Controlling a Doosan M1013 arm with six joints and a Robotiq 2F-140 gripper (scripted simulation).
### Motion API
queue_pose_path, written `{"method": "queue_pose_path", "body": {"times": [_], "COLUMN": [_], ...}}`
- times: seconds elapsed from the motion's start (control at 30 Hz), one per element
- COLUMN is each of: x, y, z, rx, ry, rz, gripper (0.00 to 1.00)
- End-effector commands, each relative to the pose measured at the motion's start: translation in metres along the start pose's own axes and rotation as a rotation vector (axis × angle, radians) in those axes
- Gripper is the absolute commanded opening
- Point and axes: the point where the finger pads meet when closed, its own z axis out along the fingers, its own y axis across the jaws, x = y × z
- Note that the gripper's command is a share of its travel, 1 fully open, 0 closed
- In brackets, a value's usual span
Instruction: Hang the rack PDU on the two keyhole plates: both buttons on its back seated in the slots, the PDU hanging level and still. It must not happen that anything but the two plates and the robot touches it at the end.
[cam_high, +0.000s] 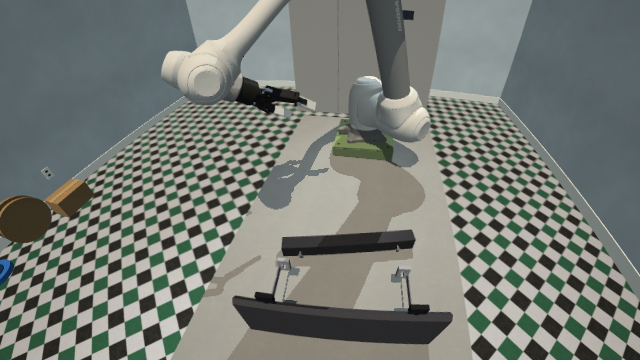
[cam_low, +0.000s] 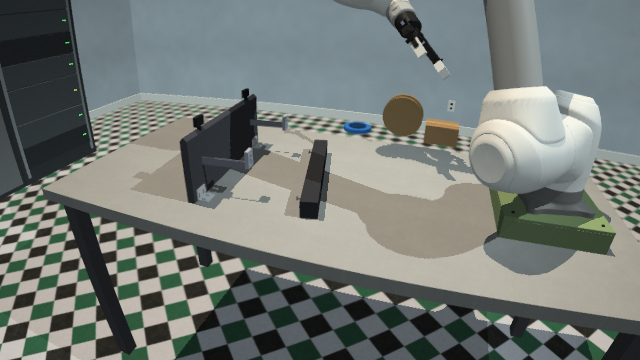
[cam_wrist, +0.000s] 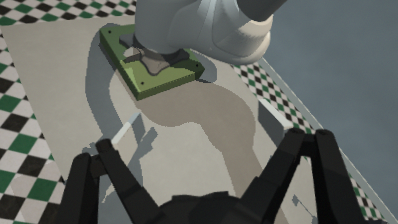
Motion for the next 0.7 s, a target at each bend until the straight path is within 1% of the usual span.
{"method": "queue_pose_path", "body": {"times": [0.0, 0.03, 0.1, 0.13, 0.17, 0.2, 0.23, 0.27, 0.3, 0.33, 0.4, 0.43, 0.47, 0.53, 0.57, 0.6, 0.63, 0.67], "x": [-0.011, -0.019, -0.042, -0.056, -0.056, -0.072, -0.072, -0.088, -0.088, -0.088, -0.088, -0.104, -0.121, -0.121, -0.136, -0.136, -0.151, -0.151], "y": [0.006, 0.010, 0.024, 0.034, 0.034, 0.046, 0.046, 0.060, 0.060, 0.060, 0.060, 0.076, 0.095, 0.095, 0.116, 0.116, 0.139, 0.139], "z": [0.002, 0.003, 0.005, 0.005, 0.005, 0.006, 0.006, 0.006, 0.006, 0.006, 0.006, 0.005, 0.005, 0.005, 0.004, 0.004, 0.003, 0.003], "rx": [0.047, 0.082, 0.183, 0.215, 0.247, 0.282, 0.316, 0.351, 0.386, 0.398, 0.398, 0.481, 0.531, 0.569, 0.614, 0.650, 0.685, 0.721], "ry": [-0.020, -0.034, -0.064, -0.068, -0.077, -0.079, -0.087, -0.086, -0.092, -0.094, -0.094, -0.094, -0.088, -0.089, -0.079, -0.077, -0.066, -0.062], "rz": [-0.079, -0.137, -0.304, -0.358, -0.410, -0.468, -0.526, -0.584, -0.642, -0.661, -0.661, -0.800, -0.881, -0.944, -1.018, -1.076, -1.132, -1.191], "gripper": [1.00, 1.00, 1.00, 1.00, 1.00, 1.00, 1.00, 1.00, 1.00, 1.00, 1.00, 1.00, 1.00, 1.00, 1.00, 1.00, 1.00, 1.00]}}
